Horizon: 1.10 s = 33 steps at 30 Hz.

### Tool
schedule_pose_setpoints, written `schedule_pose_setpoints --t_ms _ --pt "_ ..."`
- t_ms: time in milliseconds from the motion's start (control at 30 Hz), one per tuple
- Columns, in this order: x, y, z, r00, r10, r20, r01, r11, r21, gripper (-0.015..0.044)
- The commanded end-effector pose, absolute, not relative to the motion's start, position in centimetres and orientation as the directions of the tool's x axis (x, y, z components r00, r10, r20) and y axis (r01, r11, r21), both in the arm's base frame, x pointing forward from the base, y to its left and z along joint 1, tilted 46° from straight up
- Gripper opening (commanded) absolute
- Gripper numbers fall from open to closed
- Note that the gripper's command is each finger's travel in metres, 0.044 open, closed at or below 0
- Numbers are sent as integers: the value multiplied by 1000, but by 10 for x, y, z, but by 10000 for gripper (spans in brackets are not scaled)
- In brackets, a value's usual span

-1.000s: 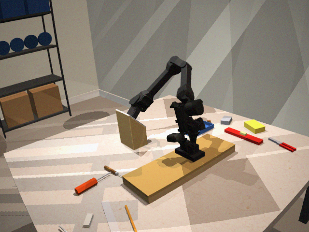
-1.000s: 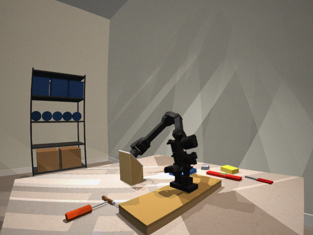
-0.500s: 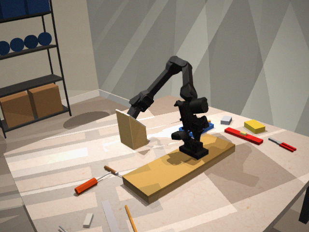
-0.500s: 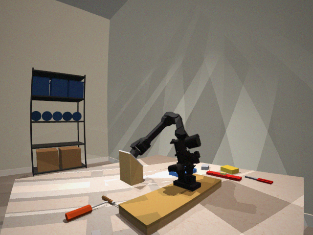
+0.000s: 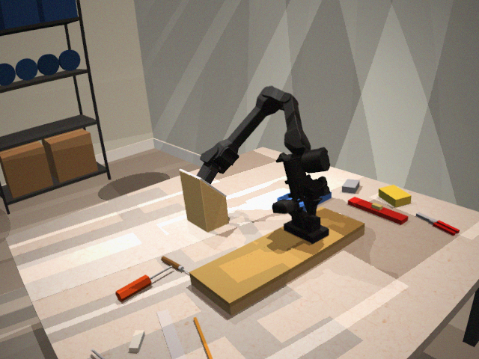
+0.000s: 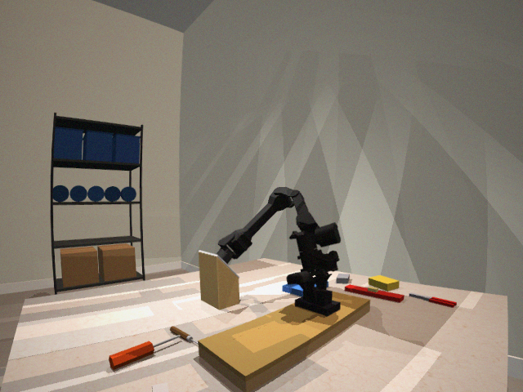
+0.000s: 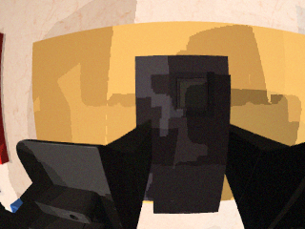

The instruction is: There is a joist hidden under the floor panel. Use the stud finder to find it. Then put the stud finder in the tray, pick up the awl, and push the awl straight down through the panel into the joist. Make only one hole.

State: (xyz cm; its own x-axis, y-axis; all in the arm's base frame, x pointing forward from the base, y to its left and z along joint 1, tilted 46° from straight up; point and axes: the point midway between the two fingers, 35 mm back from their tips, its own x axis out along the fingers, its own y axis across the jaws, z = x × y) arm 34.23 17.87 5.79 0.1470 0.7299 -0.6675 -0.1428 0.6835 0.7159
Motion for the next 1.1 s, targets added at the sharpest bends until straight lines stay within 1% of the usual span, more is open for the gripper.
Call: schedule_pose_setpoints --t_ms 0,1067 --pt "339 189 68 141 738 -660 -156 675 721 0" --pt "331 227 109 141 739 -658 -157 673 723 0"
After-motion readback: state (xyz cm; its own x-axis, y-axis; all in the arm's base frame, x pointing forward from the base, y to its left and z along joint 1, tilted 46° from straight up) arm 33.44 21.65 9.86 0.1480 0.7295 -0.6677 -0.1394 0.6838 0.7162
